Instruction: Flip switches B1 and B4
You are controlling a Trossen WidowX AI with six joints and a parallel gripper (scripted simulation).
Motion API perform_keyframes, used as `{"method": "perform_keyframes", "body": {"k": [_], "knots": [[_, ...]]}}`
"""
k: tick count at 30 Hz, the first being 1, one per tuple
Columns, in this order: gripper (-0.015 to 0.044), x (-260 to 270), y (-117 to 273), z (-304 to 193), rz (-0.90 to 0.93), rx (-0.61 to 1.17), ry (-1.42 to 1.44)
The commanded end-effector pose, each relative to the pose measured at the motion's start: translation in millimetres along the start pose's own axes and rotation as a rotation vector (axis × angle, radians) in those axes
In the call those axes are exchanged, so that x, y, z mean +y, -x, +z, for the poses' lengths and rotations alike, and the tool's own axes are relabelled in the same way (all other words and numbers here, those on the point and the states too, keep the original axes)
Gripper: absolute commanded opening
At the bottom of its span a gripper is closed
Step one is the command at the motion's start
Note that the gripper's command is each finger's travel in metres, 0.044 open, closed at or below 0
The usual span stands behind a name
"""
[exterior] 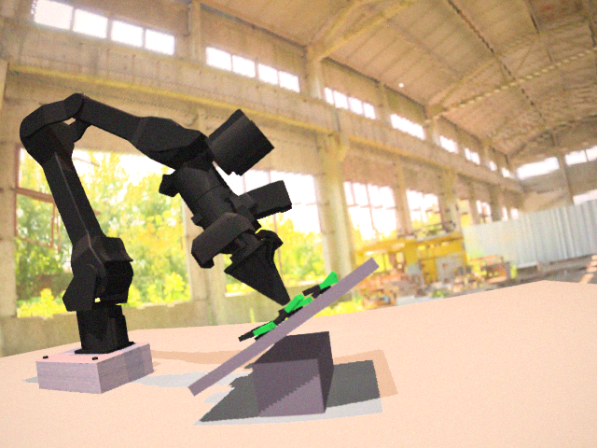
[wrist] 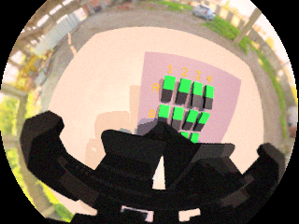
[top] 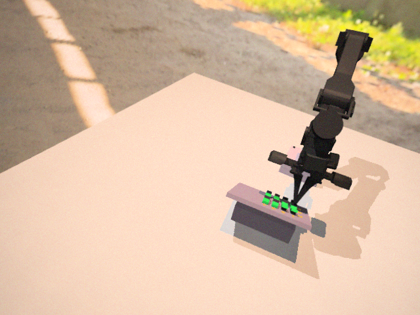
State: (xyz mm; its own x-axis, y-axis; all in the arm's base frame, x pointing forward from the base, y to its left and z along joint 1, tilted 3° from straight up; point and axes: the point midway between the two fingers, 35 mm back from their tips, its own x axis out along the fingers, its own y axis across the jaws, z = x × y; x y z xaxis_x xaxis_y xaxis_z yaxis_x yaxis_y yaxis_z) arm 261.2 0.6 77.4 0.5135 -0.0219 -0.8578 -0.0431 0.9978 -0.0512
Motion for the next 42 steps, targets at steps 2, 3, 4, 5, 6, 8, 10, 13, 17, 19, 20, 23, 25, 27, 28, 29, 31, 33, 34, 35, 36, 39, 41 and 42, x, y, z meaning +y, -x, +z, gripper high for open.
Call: {"method": "perform_keyframes", "body": {"k": [2,3,4,5,6,8,10,13,17,19,20,23,25,27,28,29,31,33,34,35,36,39,41,42], "knots": [[0.0000,-0.1,-0.6,-0.6,0.000,0.001,0.001],[0.0000,-0.1,-0.6,-0.6,0.000,0.001,0.001],[0.0000,-0.1,-0.6,-0.6,0.000,0.001,0.001],[0.0000,-0.1,-0.6,-0.6,0.000,0.001,0.001],[0.0000,-0.1,-0.6,-0.6,0.000,0.001,0.001],[0.0000,-0.1,-0.6,-0.6,0.000,0.001,0.001],[0.0000,-0.1,-0.6,-0.6,0.000,0.001,0.001],[0.0000,-0.1,-0.9,-0.6,0.000,0.001,0.001],[0.0000,-0.1,-1.4,-0.6,0.000,0.001,0.001],[0.0000,-0.1,-1.7,-0.6,0.000,0.001,0.001],[0.0000,-0.1,-1.8,-0.6,0.000,0.001,0.001],[0.0000,-0.1,-2.2,-0.7,0.000,0.001,0.001],[0.0000,-0.1,-2.5,-0.7,0.000,0.001,0.001],[0.0000,-0.1,-2.8,-0.7,0.000,0.001,0.001],[0.0000,-0.1,-2.9,-0.7,0.000,0.001,0.001],[0.0000,-0.1,-3.0,-0.7,0.000,0.001,0.001],[0.0000,-0.1,-3.3,-0.7,0.000,0.001,0.001],[0.0000,-0.1,-3.6,-0.7,0.000,0.001,0.001],[0.0000,-0.1,-3.7,-0.7,0.000,0.001,0.001],[0.0000,-0.1,-3.8,-0.7,0.000,0.001,0.001],[0.0000,-0.1,-4.0,-0.7,0.000,0.001,0.001],[0.0000,-0.1,-4.4,-0.7,0.000,0.001,0.001],[0.0000,-0.1,-4.6,-0.7,0.000,0.001,0.001],[0.0000,-0.1,-4.8,-0.7,0.000,0.001,0.001]]}}
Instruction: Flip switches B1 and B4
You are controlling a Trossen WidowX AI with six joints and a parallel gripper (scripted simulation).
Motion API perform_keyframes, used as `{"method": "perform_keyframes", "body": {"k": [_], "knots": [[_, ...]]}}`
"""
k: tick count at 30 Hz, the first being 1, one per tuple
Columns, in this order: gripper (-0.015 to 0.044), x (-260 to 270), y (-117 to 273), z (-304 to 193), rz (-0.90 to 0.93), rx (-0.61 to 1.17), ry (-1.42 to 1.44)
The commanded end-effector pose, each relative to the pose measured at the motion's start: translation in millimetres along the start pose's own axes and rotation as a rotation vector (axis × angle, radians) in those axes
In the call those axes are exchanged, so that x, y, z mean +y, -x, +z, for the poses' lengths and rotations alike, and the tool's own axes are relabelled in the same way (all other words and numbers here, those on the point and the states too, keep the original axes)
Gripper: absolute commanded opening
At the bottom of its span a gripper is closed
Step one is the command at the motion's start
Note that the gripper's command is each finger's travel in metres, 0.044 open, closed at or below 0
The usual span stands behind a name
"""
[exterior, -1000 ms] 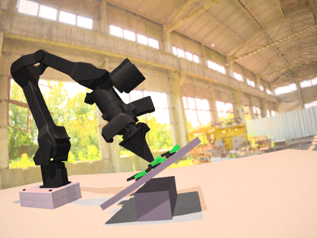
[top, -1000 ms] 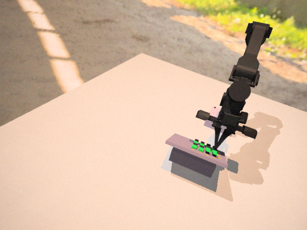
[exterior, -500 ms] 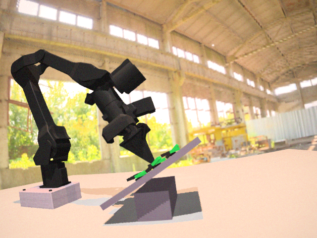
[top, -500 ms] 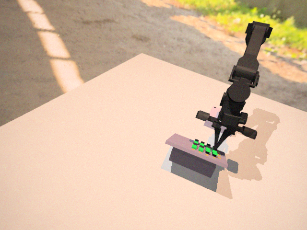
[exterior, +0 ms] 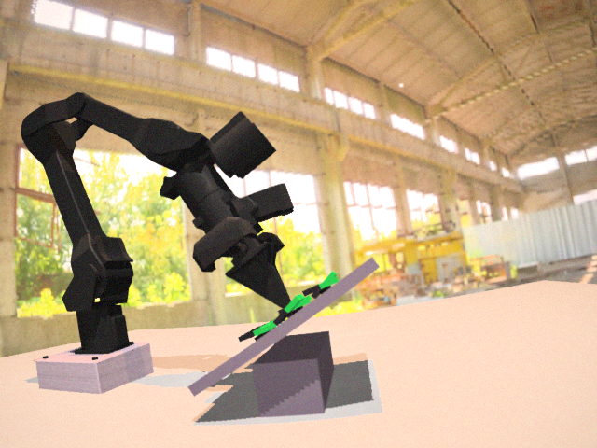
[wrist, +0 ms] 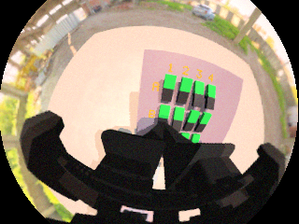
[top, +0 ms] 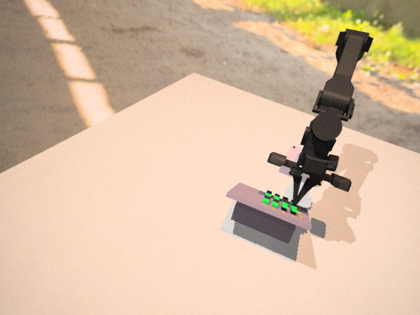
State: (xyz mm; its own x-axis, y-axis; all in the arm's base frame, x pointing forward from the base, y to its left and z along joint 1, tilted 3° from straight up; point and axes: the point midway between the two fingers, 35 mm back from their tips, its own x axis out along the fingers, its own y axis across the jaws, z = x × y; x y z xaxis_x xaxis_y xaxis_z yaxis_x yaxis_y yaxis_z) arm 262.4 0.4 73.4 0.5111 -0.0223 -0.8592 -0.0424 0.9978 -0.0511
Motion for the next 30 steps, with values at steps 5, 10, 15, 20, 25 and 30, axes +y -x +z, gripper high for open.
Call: {"method": "perform_keyframes", "body": {"k": [5,10,15,20,25,30], "knots": [[0.0000,-0.1,-1.4,0.2,0.000,-0.002,0.002],[0.0000,-0.1,-2.0,0.2,0.000,-0.002,0.002],[0.0000,0.0,8.1,2.3,0.000,0.002,0.000],[0.0000,-0.1,62.5,2.6,0.001,0.026,0.002],[0.0000,-5.4,62.2,4.9,0.000,0.028,0.002],[0.0000,-49.2,61.7,18.6,-0.003,0.029,0.004]]}}
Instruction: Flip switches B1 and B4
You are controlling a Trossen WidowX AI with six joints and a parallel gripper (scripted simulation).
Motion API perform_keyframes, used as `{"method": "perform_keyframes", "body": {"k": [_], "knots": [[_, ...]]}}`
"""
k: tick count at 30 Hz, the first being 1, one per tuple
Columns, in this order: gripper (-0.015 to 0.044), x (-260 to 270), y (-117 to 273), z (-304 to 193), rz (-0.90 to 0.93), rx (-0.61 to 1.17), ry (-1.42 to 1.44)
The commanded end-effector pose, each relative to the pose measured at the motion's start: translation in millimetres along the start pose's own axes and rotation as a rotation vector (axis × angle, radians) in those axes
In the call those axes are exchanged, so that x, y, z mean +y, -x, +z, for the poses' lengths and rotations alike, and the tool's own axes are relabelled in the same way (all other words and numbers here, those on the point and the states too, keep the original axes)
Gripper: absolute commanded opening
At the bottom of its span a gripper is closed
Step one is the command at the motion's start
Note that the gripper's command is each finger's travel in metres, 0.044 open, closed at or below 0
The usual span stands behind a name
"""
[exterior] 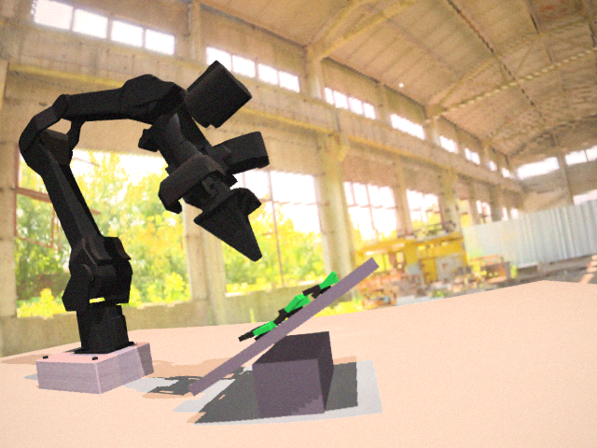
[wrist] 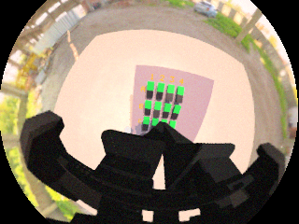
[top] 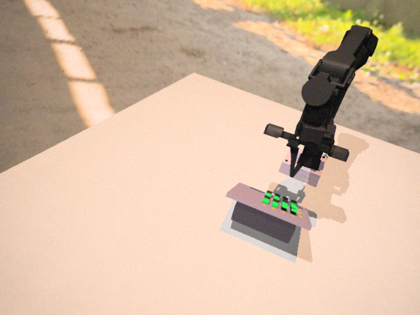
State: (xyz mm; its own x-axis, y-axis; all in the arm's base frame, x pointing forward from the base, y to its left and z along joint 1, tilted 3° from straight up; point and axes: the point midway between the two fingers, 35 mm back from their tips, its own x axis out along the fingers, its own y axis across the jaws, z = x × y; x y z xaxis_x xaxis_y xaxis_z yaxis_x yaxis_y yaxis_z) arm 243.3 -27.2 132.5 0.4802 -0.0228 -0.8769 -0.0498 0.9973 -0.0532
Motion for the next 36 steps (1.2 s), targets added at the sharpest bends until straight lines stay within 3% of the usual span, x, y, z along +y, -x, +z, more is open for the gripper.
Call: {"method": "perform_keyframes", "body": {"k": [1,5,10,36], "knots": [[0.0000,-27.7,2.4,8.1,-0.006,-0.009,-0.003],[0.0000,-34.5,0.8,9.4,-0.006,-0.009,-0.003],[0.0000,-34.6,-32.2,10.6,-0.006,0.014,-0.003],[0.0000,-34.8,-56.2,10.9,-0.006,0.013,-0.003]]}}
